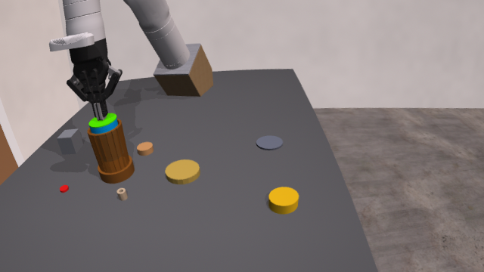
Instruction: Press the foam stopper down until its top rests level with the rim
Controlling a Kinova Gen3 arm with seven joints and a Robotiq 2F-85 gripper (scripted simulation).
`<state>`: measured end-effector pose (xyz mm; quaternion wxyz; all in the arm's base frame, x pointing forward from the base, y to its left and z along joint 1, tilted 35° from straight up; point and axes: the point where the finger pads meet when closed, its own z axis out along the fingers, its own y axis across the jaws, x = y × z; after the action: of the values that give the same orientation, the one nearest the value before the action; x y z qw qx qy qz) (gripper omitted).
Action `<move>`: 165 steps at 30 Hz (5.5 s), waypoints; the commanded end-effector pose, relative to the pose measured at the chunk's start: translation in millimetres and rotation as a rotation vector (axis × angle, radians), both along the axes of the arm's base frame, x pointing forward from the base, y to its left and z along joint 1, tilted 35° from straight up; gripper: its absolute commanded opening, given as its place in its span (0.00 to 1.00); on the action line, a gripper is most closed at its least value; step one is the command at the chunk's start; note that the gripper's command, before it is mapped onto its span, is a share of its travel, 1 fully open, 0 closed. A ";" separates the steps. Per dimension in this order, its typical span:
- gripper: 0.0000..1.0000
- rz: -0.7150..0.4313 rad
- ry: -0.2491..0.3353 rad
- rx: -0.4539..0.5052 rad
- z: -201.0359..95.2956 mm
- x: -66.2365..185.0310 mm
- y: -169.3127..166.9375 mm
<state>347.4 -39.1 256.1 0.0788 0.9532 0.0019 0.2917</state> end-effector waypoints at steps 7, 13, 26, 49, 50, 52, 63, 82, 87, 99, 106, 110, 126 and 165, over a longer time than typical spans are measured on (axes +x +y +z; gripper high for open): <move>0.00 -0.001 0.000 0.000 -1.6 1.1 -0.6; 0.00 -0.001 0.000 0.000 -3.9 2.7 -1.1; 0.00 -0.001 0.000 0.000 -9.4 6.4 -2.1; 0.00 -0.001 0.000 0.000 -16.0 10.9 -3.3; 0.00 -0.001 0.000 0.000 -16.0 10.9 -3.3; 0.00 -0.001 0.000 0.000 -16.2 11.1 -3.3; 0.00 -0.001 0.000 0.000 -16.5 11.3 -3.4; 0.00 -0.001 0.000 0.000 -16.5 11.3 -3.4; 0.00 -0.001 0.000 0.000 -16.5 11.3 -3.4; 0.00 -0.001 0.000 0.000 -15.6 10.6 -3.2; 0.00 -0.001 0.000 0.000 -10.8 7.4 -2.3; 0.00 -0.001 0.000 0.000 -3.3 2.3 -1.0; 0.00 -0.001 0.000 0.000 24.8 -16.8 4.2; 0.00 -0.001 0.000 0.000 11.9 -8.1 1.8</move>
<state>338.6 -35.1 273.7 0.0813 0.9517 0.0048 0.2960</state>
